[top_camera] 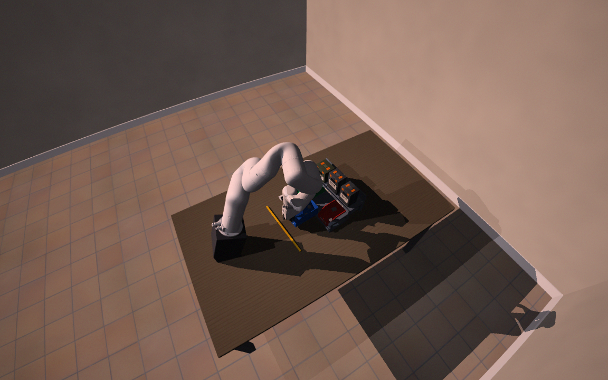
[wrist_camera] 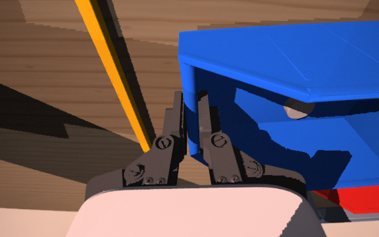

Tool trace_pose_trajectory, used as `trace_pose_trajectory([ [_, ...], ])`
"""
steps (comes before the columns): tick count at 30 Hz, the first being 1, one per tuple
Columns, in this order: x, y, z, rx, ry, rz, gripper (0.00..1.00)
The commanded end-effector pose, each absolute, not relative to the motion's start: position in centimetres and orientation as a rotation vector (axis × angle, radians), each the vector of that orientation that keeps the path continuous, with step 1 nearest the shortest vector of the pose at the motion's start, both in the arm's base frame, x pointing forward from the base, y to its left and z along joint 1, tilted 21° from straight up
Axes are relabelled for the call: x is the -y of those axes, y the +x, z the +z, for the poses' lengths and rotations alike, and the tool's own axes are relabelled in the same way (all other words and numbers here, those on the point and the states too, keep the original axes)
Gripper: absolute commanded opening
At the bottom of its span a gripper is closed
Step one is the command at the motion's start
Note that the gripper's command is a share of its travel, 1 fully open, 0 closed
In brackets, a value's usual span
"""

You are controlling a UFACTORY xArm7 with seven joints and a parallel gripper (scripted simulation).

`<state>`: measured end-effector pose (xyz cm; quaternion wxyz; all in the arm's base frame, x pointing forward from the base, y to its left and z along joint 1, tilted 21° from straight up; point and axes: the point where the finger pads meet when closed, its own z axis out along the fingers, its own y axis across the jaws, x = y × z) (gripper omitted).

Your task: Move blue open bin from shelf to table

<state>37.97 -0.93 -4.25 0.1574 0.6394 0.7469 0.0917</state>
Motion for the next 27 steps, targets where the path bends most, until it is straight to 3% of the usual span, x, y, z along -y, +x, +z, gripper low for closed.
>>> trace_pose_trajectory([
  [1, 0.95, 38.09, -4.32, -2.136, 1.828, 0.264, 0.0],
  [27, 1.0, 38.38, -5.06, -2.136, 1.828, 0.264, 0.0],
])
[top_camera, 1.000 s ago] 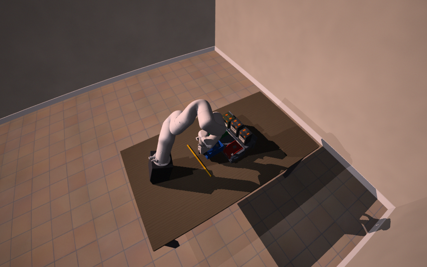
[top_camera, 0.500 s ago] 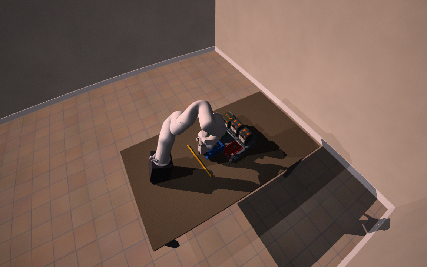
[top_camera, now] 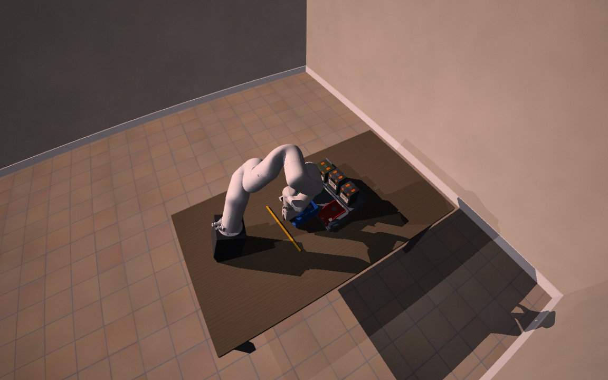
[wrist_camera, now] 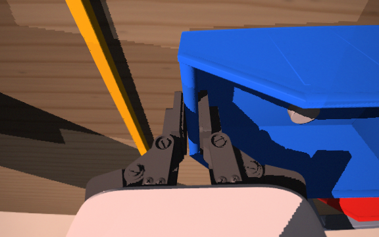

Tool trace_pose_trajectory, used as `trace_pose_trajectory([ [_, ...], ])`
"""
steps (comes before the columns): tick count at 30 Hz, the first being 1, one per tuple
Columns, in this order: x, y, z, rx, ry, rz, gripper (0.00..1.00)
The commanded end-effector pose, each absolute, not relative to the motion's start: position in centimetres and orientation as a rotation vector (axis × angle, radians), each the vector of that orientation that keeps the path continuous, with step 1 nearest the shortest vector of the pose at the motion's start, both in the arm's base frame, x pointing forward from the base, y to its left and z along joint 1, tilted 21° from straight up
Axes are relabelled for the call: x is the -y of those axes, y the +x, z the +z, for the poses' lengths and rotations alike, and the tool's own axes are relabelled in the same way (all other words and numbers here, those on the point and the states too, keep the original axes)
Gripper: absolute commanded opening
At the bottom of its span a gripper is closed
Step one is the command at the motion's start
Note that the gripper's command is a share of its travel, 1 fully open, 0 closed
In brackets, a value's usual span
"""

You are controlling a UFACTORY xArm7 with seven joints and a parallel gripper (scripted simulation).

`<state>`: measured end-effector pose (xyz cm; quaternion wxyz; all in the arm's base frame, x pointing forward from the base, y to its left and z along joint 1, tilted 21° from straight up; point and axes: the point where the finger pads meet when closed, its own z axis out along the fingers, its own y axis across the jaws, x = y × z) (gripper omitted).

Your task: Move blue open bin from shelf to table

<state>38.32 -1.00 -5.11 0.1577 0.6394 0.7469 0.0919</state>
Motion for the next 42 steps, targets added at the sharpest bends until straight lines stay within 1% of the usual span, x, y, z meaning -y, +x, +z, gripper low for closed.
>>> trace_pose_trajectory([
  [1, 1.0, 38.42, -5.15, -2.136, 1.828, 0.264, 0.0],
  [17, 1.03, 38.56, -5.55, -2.136, 1.828, 0.264, 0.0],
  [18, 1.03, 38.56, -5.55, -2.136, 1.828, 0.264, 1.0],
  [42, 1.03, 38.56, -5.55, -2.136, 1.828, 0.264, 1.0],
])
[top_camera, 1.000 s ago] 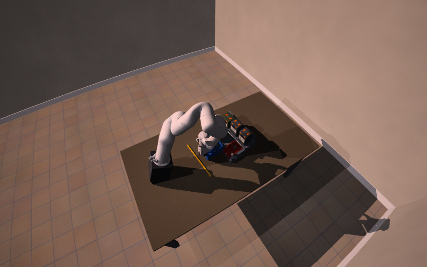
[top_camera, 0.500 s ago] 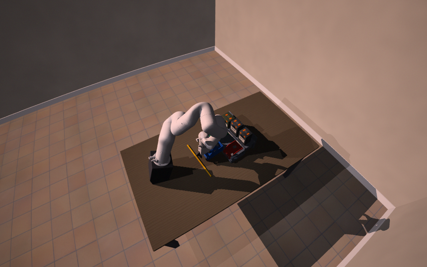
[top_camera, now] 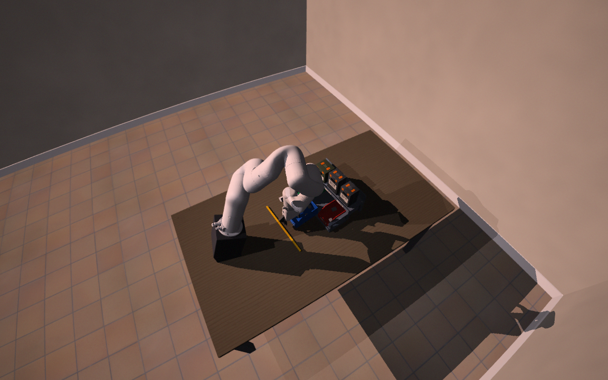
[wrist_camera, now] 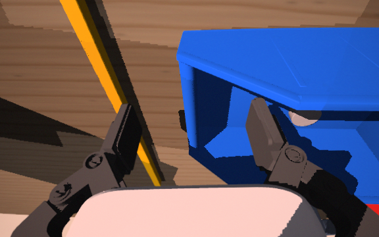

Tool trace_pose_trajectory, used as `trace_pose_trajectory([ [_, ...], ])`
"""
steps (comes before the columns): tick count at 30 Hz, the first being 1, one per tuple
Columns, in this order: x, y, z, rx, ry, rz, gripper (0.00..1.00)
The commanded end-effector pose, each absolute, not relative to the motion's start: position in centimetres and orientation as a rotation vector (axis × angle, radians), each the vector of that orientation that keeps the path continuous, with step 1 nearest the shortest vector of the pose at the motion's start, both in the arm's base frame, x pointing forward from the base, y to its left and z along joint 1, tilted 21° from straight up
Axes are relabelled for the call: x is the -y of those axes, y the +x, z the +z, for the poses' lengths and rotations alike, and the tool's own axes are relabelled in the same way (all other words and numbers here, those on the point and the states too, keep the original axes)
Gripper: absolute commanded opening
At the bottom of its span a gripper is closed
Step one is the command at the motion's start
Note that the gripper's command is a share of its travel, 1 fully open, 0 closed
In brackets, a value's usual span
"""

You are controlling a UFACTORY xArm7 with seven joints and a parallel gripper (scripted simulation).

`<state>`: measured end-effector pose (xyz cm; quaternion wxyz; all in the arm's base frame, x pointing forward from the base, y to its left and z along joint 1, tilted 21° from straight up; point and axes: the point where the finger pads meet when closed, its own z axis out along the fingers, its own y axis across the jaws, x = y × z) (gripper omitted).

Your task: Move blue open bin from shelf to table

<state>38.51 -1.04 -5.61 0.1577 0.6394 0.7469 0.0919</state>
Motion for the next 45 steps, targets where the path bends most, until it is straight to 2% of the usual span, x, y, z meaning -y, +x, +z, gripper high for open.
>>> trace_pose_trajectory([
  [1, 1.0, 38.6, -5.5, -2.136, 1.828, 0.264, 1.0],
  [26, 1.0, 38.6, -5.5, -2.136, 1.828, 0.264, 1.0],
  [31, 0.7, 36.6, -0.4, -2.136, 1.828, 0.264, 1.0],
  [45, 0.6, 36.1, 0.9, -2.136, 1.828, 0.266, 1.0],
])
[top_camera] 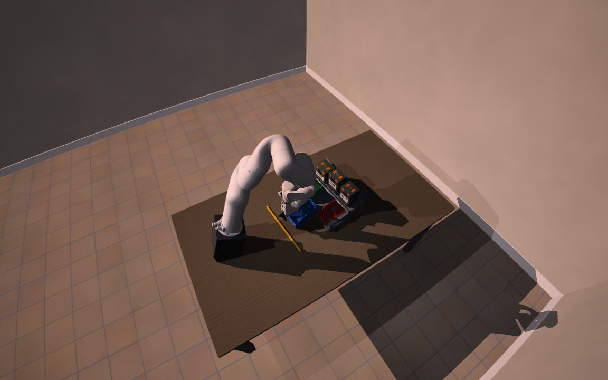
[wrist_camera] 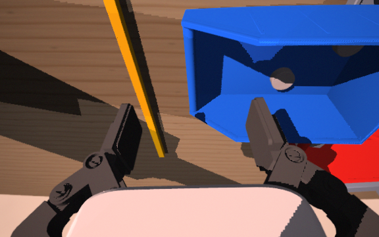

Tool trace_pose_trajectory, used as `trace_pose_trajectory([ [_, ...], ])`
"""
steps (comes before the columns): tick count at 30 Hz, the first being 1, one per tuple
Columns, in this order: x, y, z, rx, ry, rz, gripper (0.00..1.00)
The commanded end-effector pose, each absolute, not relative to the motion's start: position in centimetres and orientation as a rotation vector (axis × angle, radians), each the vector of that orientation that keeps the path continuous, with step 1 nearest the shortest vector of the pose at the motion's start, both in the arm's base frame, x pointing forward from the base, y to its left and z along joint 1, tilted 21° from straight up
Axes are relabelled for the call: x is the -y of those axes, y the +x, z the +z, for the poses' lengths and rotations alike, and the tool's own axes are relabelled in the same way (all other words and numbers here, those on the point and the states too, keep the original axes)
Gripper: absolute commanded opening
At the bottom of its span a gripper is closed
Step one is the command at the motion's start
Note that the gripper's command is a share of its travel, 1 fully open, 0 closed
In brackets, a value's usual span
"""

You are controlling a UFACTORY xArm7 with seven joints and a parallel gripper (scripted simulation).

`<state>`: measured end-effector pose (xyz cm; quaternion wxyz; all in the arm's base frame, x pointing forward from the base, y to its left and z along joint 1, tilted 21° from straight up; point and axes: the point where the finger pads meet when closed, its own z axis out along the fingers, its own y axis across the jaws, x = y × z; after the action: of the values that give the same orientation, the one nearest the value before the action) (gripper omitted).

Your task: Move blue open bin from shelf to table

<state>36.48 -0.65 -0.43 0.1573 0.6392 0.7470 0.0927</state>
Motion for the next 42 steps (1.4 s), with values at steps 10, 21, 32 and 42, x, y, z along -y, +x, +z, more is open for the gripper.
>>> trace_pose_trajectory([
  [10, 0.5, 35.4, 2.9, -2.136, 1.828, 0.264, 1.0],
  [21, 0.5, 35.8, 2.0, -2.136, 1.828, 0.264, 1.0],
  [32, 0.5, 35.8, 2.0, -2.136, 1.828, 0.264, 1.0],
  [42, 0.6, 35.9, 1.5, -2.136, 1.828, 0.264, 1.0],
])
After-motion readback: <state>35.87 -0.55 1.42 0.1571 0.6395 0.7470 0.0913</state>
